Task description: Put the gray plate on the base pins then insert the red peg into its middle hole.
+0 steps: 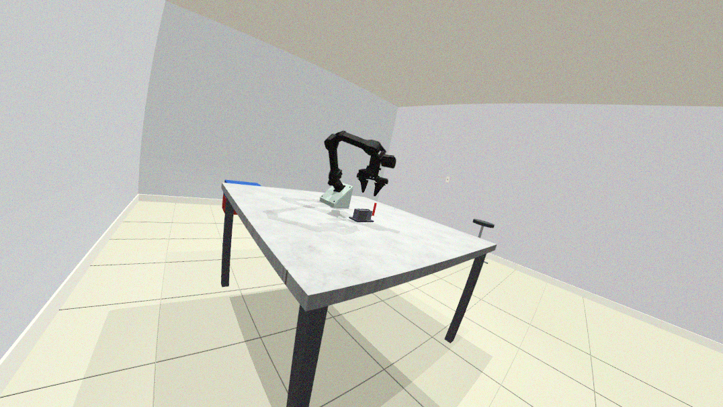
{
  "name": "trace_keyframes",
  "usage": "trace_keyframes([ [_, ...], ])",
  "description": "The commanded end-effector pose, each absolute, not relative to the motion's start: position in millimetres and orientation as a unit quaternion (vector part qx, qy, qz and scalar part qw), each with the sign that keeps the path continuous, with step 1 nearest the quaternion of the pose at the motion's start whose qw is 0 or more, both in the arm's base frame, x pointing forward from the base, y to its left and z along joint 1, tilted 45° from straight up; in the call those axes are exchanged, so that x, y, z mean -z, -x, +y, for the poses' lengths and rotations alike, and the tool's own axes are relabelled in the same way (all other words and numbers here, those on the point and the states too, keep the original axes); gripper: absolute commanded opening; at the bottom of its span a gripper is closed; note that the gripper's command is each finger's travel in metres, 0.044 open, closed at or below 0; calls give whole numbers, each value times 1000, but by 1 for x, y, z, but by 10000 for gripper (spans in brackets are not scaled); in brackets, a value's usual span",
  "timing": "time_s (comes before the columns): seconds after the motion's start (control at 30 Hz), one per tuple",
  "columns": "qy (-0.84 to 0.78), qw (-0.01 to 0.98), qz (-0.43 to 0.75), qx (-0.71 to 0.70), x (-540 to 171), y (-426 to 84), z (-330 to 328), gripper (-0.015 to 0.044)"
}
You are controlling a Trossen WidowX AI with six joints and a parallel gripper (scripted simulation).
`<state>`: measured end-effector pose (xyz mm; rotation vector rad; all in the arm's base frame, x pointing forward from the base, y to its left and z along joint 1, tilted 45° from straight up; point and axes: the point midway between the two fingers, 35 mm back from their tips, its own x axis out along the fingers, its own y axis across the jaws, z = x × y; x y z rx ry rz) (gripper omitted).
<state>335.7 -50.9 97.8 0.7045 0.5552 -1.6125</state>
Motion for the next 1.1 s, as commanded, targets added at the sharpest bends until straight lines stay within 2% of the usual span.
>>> trace_keyframes([
  [0.0,-283,613,275,685,-72,-331,-19,440],
  [0.33,-171,650,388,630,26,-266,87,440],
  [1.07,-168,651,389,630,68,-256,51,440],
])
